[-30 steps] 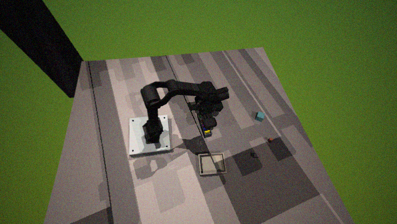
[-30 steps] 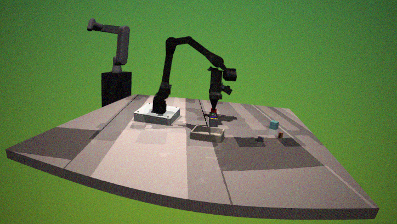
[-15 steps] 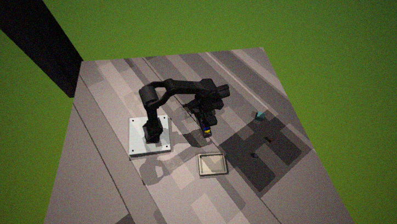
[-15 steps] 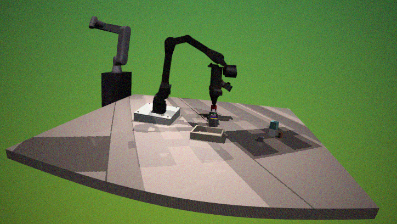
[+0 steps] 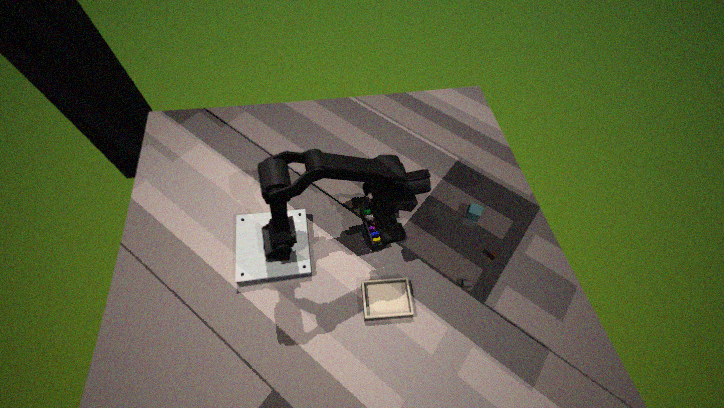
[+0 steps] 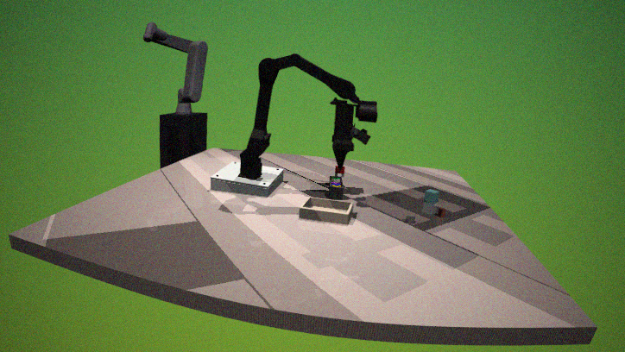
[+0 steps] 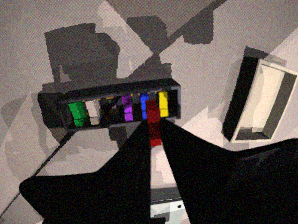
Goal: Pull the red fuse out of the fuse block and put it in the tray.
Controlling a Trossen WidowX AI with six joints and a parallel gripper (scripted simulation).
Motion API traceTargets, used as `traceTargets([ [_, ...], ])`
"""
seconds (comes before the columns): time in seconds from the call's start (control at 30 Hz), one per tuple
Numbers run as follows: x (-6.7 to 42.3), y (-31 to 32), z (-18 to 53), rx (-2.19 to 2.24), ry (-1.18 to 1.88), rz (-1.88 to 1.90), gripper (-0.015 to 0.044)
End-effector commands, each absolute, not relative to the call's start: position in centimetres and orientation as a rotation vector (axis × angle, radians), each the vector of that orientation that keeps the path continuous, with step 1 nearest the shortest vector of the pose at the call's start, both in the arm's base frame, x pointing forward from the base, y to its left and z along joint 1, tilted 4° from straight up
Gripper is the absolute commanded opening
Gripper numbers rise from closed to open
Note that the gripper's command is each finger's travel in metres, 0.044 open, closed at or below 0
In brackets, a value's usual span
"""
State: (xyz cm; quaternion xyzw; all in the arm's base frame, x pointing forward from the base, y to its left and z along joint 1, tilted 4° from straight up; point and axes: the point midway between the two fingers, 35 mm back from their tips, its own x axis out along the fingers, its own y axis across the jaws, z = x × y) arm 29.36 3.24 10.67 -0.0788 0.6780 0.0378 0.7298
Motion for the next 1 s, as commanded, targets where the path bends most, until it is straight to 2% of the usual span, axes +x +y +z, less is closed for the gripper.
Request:
traceTargets([
  [0.0,29.9,1.6,10.8,-0.175,1.493,0.088,0.0],
  [0.97,29.6,-13.5,11.8,-0.187,1.491,0.077,0.0],
])
